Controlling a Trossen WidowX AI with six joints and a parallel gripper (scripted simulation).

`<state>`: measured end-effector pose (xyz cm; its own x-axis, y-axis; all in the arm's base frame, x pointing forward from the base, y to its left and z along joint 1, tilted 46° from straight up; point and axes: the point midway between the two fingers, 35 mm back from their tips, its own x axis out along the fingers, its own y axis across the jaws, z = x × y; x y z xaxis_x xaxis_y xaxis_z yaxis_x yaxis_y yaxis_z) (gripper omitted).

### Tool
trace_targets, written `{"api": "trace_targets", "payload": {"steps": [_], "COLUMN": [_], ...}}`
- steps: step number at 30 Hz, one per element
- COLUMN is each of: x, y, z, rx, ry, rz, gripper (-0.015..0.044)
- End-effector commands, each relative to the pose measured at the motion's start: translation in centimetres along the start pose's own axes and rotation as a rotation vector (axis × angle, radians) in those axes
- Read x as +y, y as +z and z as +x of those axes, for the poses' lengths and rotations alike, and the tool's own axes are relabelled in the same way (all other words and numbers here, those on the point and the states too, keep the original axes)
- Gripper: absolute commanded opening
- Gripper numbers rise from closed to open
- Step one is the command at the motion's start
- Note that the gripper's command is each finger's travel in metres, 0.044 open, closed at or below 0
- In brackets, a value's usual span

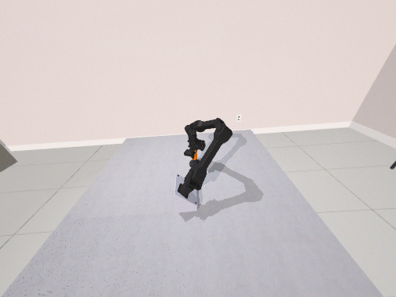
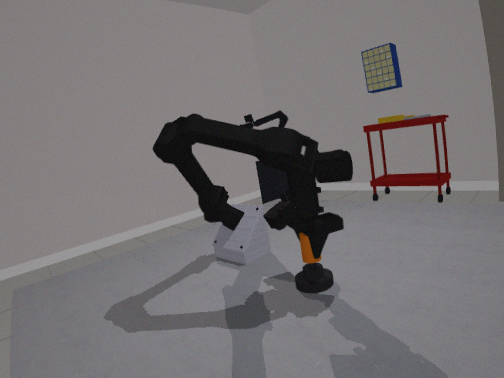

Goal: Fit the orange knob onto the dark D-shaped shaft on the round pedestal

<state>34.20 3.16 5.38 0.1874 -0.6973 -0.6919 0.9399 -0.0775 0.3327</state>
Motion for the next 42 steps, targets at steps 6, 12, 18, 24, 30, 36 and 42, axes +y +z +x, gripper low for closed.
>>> {"api": "trace_targets", "payload": {"steps": [6, 12, 18, 24, 30, 36, 42], "x": [-0.31, -0.36, -0.2, -0.16, -0.17, -0.28, -0.3], "y": [0.03, 0.12, 0.07, -0.08, -0.06, -0.01, 0.18], "z": [-0.46, -0.42, -0.25, -0.29, 0.06, 0.0, -0.37], "rx": [0.002, 0.002, 0.002, 0.002, 0.002, 0.002, 0.002], "ry": [0.001, 0.001, 0.001, 0.001, 0.001, 0.001, 0.001], "rz": [0.016, 0.205, 0.216, 0.216, 0.216, 0.216, 0.216], "gripper": [0.0, 0.0, 0.0, 0.0, 0.0, 0.0, 0.0]}}
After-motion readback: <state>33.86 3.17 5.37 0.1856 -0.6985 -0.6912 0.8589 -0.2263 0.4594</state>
